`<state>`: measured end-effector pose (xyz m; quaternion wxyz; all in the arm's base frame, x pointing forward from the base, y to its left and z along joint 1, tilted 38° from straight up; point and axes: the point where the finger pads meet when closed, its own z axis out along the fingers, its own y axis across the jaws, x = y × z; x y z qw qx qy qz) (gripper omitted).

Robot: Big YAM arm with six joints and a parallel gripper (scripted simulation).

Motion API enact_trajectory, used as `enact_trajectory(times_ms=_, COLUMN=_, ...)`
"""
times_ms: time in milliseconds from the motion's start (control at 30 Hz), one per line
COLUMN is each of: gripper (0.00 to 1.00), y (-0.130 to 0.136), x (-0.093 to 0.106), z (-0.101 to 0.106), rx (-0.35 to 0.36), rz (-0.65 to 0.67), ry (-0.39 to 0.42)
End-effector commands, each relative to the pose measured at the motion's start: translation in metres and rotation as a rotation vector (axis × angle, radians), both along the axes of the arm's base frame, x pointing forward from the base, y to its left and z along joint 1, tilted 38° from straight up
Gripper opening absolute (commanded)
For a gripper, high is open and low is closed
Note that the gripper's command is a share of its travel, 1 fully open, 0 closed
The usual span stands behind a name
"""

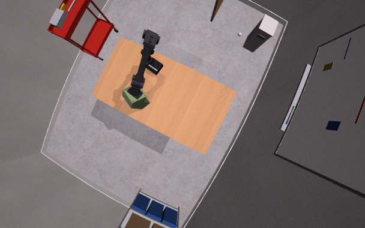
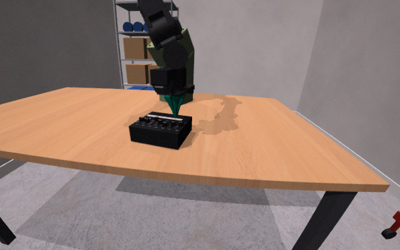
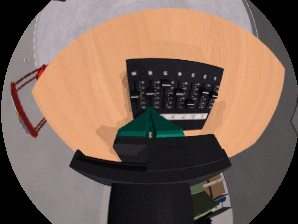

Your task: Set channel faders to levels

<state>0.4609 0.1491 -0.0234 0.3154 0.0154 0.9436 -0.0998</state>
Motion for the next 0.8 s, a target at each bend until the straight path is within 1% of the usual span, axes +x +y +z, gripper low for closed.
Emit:
enact_trajectory(times_ms=0, gripper=0.00, y=0.002, x=0.000, z=-0.007, rx=-0.006, rz=0.006, ry=0.005)
enact_trajectory(times_ms=233, gripper=0.00, y=-0.003, x=0.009, z=-0.008, rx=-0.003, rz=-0.001, ry=-0.004)
enact_trajectory(times_ms=633, gripper=0.00, y=-0.005, x=0.012, z=-0.013, rx=-0.005, rz=-0.001, ry=-0.001)
enact_trajectory(times_ms=767, gripper=0.00, y=-0.005, x=0.009, z=-0.015, rx=-0.008, rz=0.001, ry=0.005)
